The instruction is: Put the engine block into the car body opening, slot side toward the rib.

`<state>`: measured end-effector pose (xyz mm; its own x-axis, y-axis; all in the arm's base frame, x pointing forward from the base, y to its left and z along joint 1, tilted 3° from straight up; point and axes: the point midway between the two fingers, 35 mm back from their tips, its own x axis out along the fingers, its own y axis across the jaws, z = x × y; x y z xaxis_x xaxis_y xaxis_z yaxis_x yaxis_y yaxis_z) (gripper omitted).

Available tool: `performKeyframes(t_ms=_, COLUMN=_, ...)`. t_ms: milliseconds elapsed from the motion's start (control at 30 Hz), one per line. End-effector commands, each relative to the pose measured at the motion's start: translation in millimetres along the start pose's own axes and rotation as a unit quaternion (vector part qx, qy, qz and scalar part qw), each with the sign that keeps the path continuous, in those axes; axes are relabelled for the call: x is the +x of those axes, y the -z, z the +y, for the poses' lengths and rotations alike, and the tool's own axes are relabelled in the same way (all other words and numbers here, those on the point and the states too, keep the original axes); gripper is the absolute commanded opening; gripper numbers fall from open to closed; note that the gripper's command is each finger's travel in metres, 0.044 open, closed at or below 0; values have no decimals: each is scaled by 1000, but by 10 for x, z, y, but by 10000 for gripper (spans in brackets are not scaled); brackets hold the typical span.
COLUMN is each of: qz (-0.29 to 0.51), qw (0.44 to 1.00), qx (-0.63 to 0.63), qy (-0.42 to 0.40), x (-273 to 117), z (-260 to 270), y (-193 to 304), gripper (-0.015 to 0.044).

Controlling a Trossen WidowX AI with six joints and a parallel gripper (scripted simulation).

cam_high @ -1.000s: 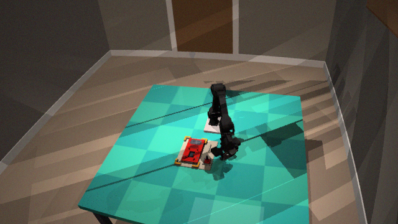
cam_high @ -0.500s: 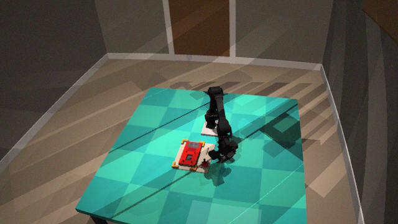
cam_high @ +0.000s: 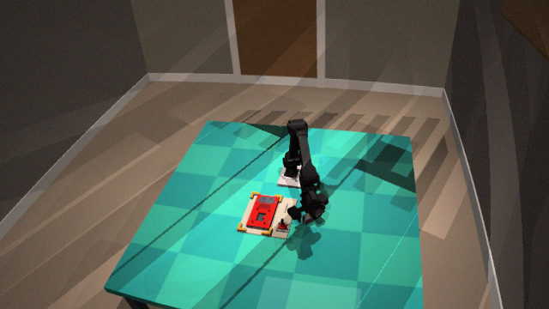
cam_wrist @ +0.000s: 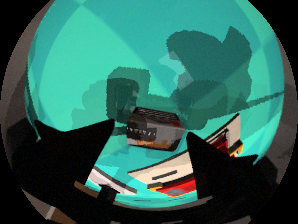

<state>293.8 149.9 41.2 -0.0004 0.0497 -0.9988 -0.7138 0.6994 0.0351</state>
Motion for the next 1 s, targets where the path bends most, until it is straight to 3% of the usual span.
performKeyframes(t_ms=0, qz=-5, qw=1000, qx=1, qy=2, x=-173, z=-11, y=-31, gripper=440)
performKeyframes(t_ms=200, qz=-4, qw=1000, qx=1, qy=2, x=-407, z=-10, y=-29, gripper=440)
performKeyframes(t_ms=967, qz=-4, qw=1000, qx=1, qy=2, x=-527, z=-12, y=-43, gripper=440)
